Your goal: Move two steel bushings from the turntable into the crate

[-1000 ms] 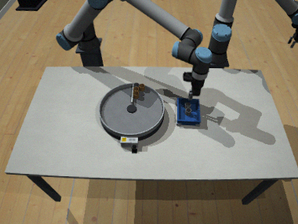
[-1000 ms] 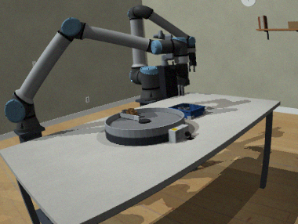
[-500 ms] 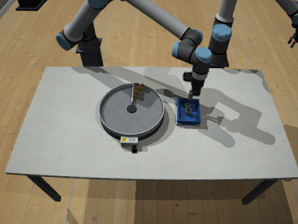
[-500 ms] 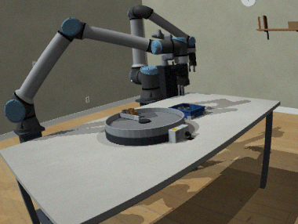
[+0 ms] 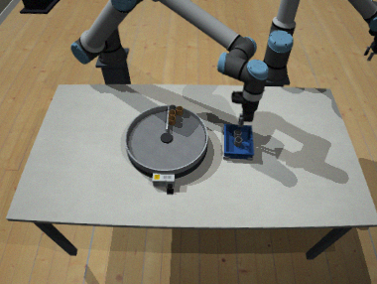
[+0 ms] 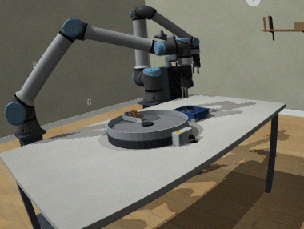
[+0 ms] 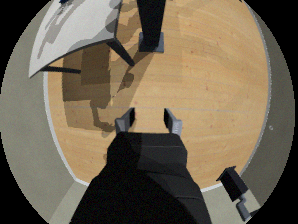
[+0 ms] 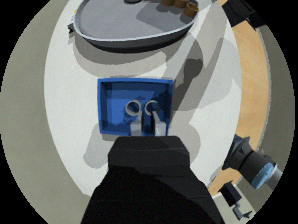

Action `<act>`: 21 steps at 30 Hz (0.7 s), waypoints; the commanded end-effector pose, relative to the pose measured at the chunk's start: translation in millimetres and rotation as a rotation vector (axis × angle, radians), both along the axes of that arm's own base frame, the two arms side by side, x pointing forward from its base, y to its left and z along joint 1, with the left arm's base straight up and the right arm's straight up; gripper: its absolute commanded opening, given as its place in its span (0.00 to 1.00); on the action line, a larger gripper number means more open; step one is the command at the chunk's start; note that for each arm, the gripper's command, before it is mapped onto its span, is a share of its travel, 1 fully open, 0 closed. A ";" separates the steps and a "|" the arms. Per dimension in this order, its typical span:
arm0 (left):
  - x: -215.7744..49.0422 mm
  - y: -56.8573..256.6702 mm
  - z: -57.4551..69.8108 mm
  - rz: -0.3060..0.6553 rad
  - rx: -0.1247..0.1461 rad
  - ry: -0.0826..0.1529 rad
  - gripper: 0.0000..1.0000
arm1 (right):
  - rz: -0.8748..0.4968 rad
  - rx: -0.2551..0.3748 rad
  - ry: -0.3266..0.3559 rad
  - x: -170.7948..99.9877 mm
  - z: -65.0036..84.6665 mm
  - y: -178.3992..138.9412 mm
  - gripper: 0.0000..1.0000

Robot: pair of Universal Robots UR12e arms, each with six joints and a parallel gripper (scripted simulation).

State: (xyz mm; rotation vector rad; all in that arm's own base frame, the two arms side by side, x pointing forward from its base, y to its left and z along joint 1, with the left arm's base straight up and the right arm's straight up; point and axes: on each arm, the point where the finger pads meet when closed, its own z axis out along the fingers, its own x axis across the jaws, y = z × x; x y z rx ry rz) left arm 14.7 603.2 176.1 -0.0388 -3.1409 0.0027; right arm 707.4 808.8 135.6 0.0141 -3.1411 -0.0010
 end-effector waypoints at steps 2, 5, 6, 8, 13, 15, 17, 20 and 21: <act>0.2 0.7 0.9 0.000 0.002 0.000 1.00 | 0.000 0.002 -0.001 0.3 1.6 0.5 0.38; 0.2 0.7 0.9 0.000 0.002 0.000 1.00 | 0.000 0.002 -0.001 0.3 1.6 0.5 0.38; 0.2 0.7 0.9 0.000 0.002 0.000 1.00 | 0.000 0.002 -0.001 0.3 1.6 0.5 0.38; 0.2 0.7 0.9 0.000 0.002 0.000 1.00 | 0.000 0.002 -0.001 0.3 1.6 0.5 0.38; 0.2 0.7 0.9 0.000 0.002 0.000 1.00 | 0.000 0.002 -0.001 0.3 1.6 0.5 0.38; 0.2 0.7 0.9 0.000 0.002 0.000 1.00 | 0.000 0.002 -0.001 0.3 1.6 0.5 0.38; 0.2 0.7 0.9 0.000 0.002 0.000 1.00 | 0.000 0.002 -0.001 0.3 1.6 0.5 0.38; 0.2 0.7 0.9 0.000 0.002 0.000 1.00 | 0.000 0.002 -0.001 0.3 12.9 0.4 1.00; 0.2 0.7 0.9 0.000 0.002 0.000 1.00 | 0.000 0.002 -0.001 0.3 24.0 0.4 1.00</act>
